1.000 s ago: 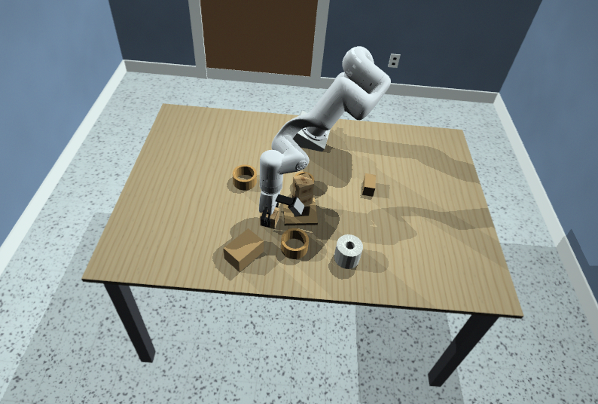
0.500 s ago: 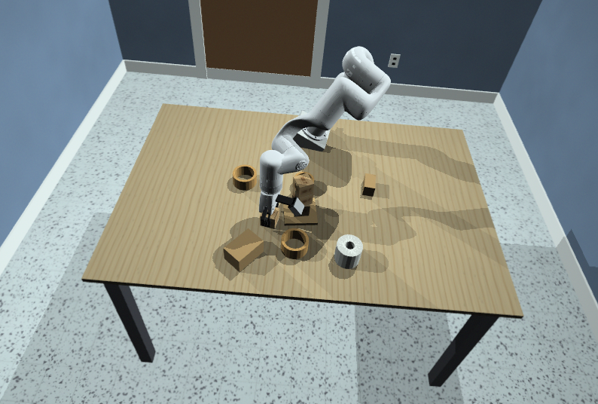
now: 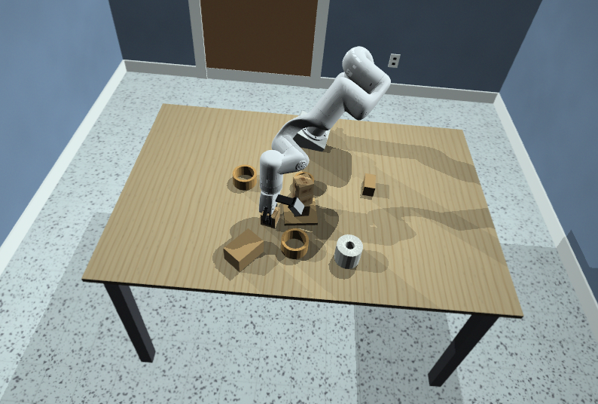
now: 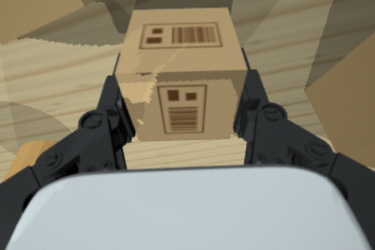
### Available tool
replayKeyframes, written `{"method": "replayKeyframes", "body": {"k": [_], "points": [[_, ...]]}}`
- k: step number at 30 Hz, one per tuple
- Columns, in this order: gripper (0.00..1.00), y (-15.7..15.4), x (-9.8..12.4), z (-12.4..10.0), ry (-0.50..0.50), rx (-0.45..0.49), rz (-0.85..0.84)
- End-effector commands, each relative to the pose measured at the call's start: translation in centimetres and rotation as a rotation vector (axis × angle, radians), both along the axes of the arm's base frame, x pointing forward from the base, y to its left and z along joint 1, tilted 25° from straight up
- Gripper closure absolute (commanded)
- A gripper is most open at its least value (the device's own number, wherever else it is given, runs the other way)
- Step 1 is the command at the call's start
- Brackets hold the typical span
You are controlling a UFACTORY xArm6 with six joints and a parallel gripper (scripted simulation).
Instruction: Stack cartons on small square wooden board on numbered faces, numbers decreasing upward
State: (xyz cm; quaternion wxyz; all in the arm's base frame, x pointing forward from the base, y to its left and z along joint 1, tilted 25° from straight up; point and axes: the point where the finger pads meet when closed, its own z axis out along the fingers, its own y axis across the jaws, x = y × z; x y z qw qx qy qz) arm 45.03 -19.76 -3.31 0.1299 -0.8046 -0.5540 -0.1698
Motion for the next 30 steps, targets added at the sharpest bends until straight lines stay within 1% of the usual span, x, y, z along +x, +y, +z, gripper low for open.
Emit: {"method": "replayKeyframes", "body": {"k": [1, 27, 30], "points": [[1.0, -0.12, 0.1, 0.13, -0.003, -0.002, -0.001], [1.0, -0.12, 0.1, 0.13, -0.003, -0.002, -0.001], [1.0, -0.35, 0.06, 0.64, -0.004, -0.002, -0.001]]}}
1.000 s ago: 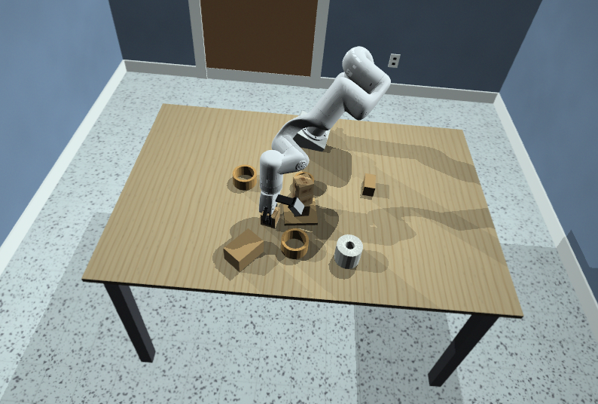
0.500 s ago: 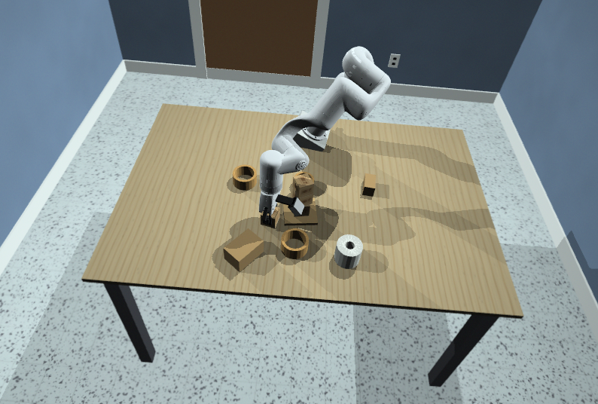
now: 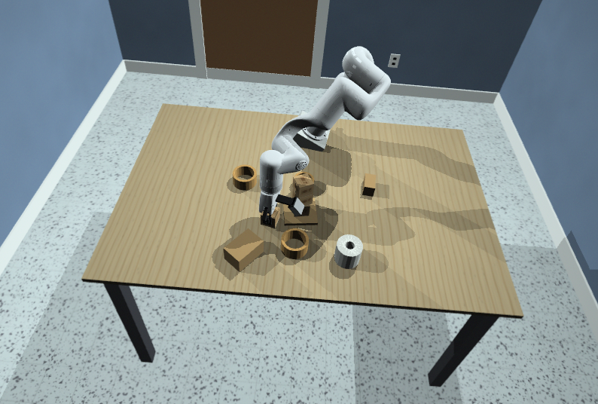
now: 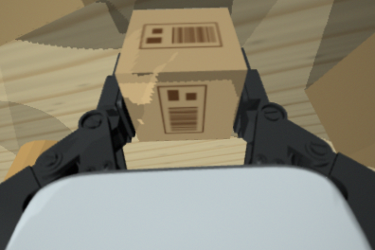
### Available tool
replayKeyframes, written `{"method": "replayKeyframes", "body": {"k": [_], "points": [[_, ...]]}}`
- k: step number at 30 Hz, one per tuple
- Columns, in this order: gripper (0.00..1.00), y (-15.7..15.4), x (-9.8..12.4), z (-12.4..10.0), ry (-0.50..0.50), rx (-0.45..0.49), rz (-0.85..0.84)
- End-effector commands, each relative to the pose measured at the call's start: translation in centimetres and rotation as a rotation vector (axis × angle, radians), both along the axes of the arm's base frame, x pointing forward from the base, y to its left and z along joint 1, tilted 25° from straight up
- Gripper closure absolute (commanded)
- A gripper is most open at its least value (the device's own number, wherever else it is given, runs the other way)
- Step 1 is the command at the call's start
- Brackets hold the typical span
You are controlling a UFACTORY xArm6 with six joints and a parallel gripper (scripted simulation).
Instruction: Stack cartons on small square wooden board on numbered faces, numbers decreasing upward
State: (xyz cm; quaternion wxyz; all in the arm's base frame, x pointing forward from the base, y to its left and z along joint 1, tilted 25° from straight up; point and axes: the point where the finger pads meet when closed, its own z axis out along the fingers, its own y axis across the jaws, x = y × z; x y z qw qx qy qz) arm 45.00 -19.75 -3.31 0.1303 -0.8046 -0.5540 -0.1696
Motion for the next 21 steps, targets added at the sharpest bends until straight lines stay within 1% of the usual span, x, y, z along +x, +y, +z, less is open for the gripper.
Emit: {"method": "replayKeyframes", "body": {"k": [1, 3, 5, 7, 10, 13, 17, 18, 21], "points": [[1.0, -0.6, 0.0, 1.2, -0.005, -0.002, -0.001], [1.0, -1.5, -0.3, 3.3, -0.005, -0.002, -0.001], [1.0, -2.7, -0.7, 6.1, -0.006, -0.002, -0.001], [1.0, -2.7, -0.7, 6.1, -0.006, -0.002, -0.001], [1.0, -4.8, -1.5, 10.9, -0.005, -0.002, -0.001], [1.0, -6.0, -1.8, 13.6, -0.006, -0.002, -0.001], [1.0, -7.9, -2.3, 17.8, -0.008, 0.001, 0.0], [1.0, -8.2, -2.4, 18.4, -0.008, 0.001, 0.0], [1.0, -8.1, -2.4, 18.6, -0.008, 0.001, 0.0]]}}
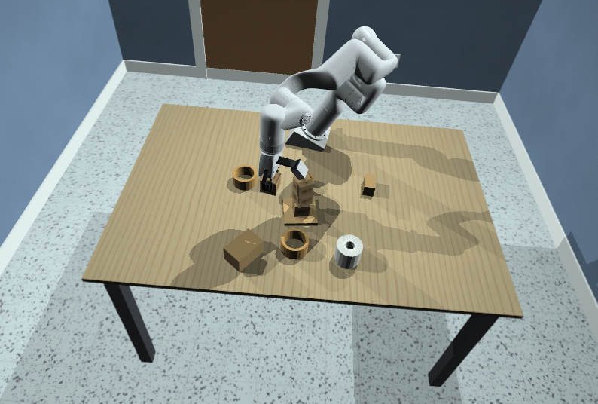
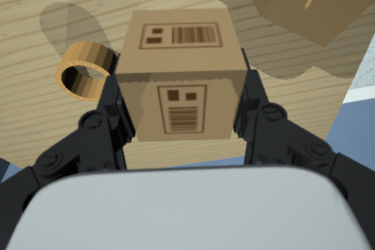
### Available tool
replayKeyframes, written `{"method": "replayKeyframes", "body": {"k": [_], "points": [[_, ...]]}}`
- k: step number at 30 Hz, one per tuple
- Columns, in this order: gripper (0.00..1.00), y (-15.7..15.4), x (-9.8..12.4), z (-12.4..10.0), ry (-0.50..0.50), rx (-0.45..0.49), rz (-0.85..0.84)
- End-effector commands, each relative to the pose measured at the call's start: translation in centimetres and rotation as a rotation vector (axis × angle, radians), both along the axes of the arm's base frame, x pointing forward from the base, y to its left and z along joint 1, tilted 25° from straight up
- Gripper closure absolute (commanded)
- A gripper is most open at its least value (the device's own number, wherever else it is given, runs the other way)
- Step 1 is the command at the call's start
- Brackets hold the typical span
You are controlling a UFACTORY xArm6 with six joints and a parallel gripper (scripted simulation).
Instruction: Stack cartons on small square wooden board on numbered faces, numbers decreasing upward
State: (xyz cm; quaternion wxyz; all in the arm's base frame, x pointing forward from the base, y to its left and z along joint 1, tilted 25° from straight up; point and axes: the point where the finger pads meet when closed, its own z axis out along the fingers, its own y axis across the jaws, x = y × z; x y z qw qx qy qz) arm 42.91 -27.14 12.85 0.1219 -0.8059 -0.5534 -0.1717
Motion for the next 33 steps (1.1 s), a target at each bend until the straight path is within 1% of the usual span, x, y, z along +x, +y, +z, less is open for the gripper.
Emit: {"method": "replayKeyframes", "body": {"k": [1, 3, 4, 6, 8, 11, 12, 16, 18, 25, 33], "points": [[1.0, -0.1, -0.5, 3.1, 0.004, 0.012, 0.006], [1.0, -0.1, -0.5, 3.1, 0.004, 0.012, 0.006], [1.0, 1.1, -1.0, 4.3, 0.004, 0.012, 0.006], [1.0, 4.6, -2.6, 7.2, 0.004, 0.012, 0.005], [1.0, 5.7, -3.4, 7.6, 0.004, 0.012, 0.006], [1.0, 8.0, -4.5, 9.4, 0.004, 0.012, 0.006], [1.0, 8.5, -4.7, 9.4, 0.004, 0.012, 0.006], [1.0, 9.9, -4.1, 6.2, 0.003, 0.013, 0.006], [1.0, 10.3, -4.1, 5.3, 0.004, 0.012, 0.006], [1.0, 10.4, -4.1, 5.1, 0.004, 0.012, 0.006], [1.0, 10.8, -3.9, 4.1, 0.004, 0.012, 0.006]]}}
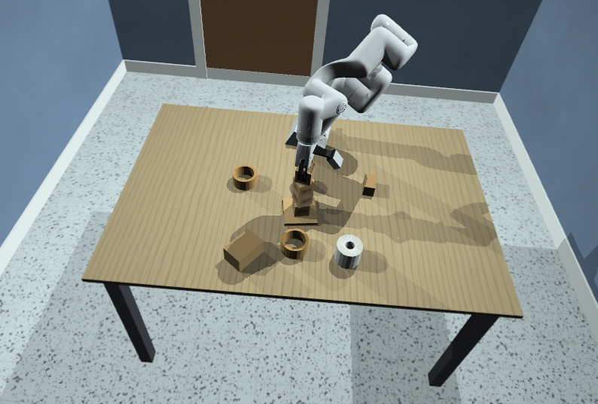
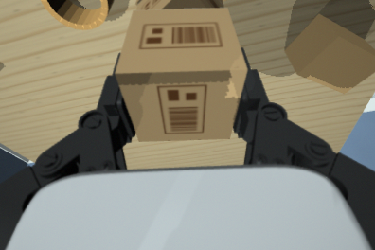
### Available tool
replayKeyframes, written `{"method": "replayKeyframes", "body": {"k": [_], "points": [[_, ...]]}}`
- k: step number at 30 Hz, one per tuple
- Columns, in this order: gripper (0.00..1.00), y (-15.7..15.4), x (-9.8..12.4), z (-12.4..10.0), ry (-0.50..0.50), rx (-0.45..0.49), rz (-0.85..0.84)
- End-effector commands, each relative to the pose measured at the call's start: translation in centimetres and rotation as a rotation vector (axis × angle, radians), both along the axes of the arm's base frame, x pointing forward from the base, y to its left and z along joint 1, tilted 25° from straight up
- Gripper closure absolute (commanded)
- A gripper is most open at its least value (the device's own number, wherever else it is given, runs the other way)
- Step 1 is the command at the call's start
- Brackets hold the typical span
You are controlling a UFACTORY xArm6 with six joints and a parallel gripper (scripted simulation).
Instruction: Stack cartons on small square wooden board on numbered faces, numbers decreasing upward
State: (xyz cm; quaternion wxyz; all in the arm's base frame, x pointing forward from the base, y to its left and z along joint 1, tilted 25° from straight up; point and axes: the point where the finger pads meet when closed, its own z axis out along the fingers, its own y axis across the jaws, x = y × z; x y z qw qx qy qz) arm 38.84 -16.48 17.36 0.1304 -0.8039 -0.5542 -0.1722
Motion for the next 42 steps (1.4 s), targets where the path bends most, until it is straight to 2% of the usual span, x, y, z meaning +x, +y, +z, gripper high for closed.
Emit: {"method": "replayKeyframes", "body": {"k": [1, 16, 17, 42], "points": [[1.0, 0.19, 0.17, -0.47, -0.003, -0.003, -0.001], [1.0, 0.24, 0.18, -0.59, -0.003, -0.003, -0.001], [0.0, 0.24, 0.18, -0.59, -0.003, -0.003, -0.001], [0.0, 0.24, 0.18, -0.59, -0.003, -0.003, -0.001]]}}
